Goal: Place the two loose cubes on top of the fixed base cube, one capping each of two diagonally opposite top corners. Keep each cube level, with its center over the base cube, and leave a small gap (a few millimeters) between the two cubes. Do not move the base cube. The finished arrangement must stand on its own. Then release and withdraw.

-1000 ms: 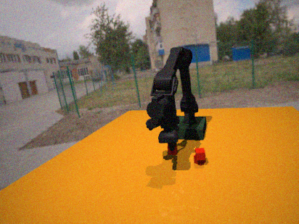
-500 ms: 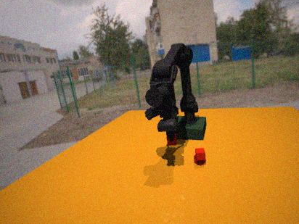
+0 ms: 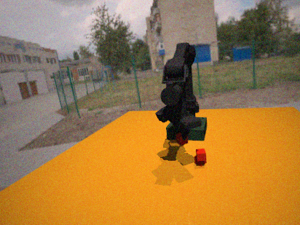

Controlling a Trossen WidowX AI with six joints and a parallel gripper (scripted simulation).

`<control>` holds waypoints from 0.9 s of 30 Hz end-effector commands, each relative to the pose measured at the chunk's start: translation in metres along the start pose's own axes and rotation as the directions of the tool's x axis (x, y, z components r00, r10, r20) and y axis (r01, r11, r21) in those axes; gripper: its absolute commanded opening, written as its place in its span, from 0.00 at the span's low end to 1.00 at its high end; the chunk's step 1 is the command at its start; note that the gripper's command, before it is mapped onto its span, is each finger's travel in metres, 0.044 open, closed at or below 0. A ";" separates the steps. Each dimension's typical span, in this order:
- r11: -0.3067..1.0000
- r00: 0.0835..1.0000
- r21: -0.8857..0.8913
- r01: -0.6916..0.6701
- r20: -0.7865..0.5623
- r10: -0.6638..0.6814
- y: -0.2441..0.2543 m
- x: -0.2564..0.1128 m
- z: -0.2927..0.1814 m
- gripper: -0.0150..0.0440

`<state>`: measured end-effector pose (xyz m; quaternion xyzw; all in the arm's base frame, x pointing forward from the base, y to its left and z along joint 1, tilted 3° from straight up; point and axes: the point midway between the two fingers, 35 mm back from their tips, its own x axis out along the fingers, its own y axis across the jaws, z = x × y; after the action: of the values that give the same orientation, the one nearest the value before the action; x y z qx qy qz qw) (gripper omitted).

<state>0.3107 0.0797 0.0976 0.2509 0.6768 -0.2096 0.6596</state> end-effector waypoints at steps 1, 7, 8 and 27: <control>0.984 1.000 -0.178 -0.007 0.010 0.009 0.002 -0.002 -0.012 0.43; 0.908 1.000 -0.419 -0.005 0.008 0.010 0.004 0.000 -0.029 0.43; 0.890 1.000 -0.457 -0.005 0.008 0.010 0.004 0.000 -0.032 0.43; 0.466 1.000 -0.885 -0.002 0.003 0.010 0.003 0.006 -0.072 0.43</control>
<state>0.2577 0.1260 0.0917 -0.1117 0.6924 0.1569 0.6953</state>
